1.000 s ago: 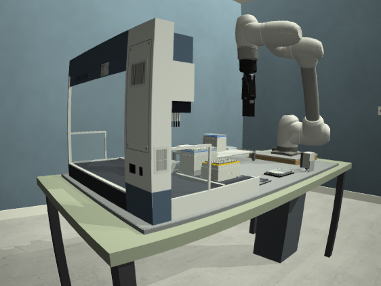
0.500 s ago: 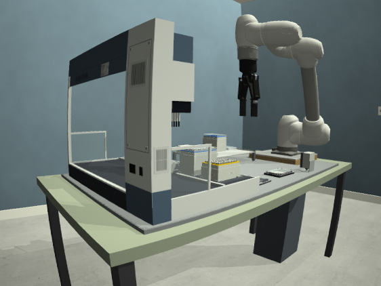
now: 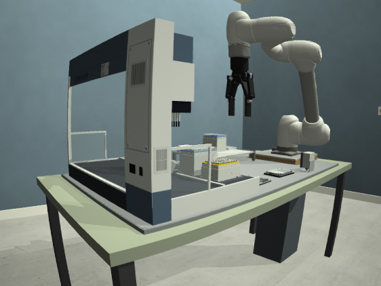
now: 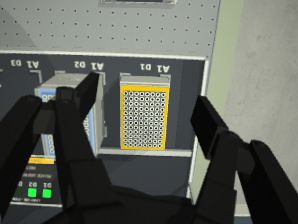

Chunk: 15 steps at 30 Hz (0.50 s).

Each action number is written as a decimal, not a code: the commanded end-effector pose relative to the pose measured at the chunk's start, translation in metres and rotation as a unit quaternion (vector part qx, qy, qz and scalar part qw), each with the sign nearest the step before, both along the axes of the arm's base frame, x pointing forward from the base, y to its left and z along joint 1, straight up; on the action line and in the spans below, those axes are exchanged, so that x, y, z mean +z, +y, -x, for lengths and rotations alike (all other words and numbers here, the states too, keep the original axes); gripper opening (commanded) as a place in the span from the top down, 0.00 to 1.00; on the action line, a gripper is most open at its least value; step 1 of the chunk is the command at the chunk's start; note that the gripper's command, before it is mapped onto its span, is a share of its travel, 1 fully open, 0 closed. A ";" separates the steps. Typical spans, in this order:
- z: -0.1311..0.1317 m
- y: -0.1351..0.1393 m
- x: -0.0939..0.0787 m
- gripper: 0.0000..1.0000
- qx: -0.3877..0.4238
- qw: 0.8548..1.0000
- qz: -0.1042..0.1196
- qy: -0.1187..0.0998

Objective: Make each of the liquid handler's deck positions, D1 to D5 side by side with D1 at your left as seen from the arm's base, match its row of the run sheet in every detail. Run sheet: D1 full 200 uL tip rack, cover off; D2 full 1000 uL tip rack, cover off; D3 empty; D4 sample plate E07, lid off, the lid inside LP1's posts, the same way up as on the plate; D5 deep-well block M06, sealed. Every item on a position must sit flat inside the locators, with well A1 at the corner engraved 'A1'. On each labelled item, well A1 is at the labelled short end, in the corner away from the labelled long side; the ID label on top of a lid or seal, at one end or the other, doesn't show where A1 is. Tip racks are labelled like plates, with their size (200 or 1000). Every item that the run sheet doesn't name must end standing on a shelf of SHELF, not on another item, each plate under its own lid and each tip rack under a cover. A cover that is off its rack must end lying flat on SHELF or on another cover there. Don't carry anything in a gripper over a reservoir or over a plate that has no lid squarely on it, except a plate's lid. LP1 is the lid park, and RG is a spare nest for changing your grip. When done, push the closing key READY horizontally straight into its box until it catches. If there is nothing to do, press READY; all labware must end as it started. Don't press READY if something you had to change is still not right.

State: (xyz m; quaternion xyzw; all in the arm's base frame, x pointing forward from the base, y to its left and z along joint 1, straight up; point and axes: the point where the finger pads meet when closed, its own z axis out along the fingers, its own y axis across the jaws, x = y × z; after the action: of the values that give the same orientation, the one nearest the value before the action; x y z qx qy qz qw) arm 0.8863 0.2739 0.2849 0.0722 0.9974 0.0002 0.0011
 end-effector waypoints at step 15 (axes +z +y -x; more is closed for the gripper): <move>-0.076 0.002 0.002 0.34 0.090 0.996 0.000 0.000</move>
State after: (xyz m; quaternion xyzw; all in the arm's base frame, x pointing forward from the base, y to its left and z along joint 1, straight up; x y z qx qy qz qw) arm 0.9507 0.2749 0.2847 -0.0172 0.9999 0.0004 0.0007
